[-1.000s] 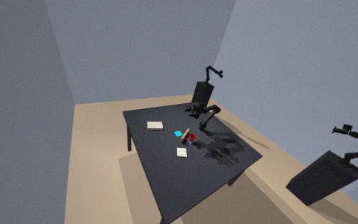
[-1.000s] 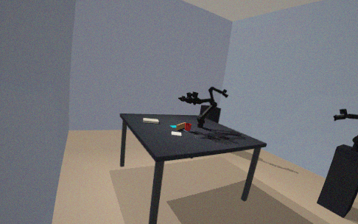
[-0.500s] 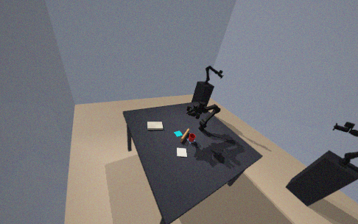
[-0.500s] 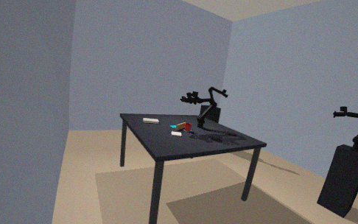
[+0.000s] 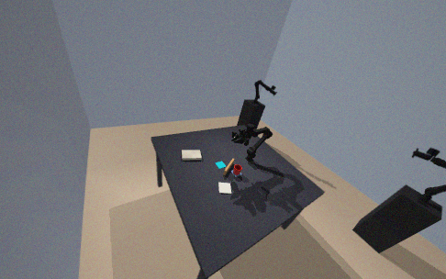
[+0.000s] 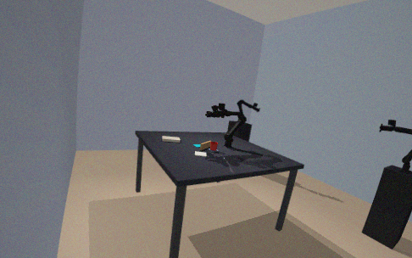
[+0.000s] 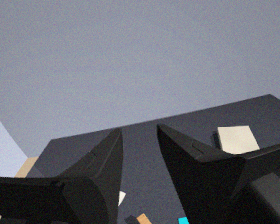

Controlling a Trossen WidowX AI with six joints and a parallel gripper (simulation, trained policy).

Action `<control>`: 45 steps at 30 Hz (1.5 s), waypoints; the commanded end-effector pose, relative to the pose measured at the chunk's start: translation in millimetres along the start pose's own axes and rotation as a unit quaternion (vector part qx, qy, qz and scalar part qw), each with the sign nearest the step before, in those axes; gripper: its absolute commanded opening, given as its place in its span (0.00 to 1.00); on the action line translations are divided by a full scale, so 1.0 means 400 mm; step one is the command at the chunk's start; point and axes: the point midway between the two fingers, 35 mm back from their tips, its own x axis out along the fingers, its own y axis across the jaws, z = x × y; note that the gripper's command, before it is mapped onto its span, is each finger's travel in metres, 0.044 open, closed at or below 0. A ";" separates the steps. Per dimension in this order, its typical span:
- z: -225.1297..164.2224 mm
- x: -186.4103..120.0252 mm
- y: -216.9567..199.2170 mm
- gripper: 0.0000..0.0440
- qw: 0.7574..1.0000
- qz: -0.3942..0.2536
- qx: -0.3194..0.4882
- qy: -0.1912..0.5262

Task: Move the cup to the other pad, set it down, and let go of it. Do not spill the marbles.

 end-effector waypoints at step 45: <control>-0.063 0.034 0.148 0.30 0.913 -0.043 0.294 0.278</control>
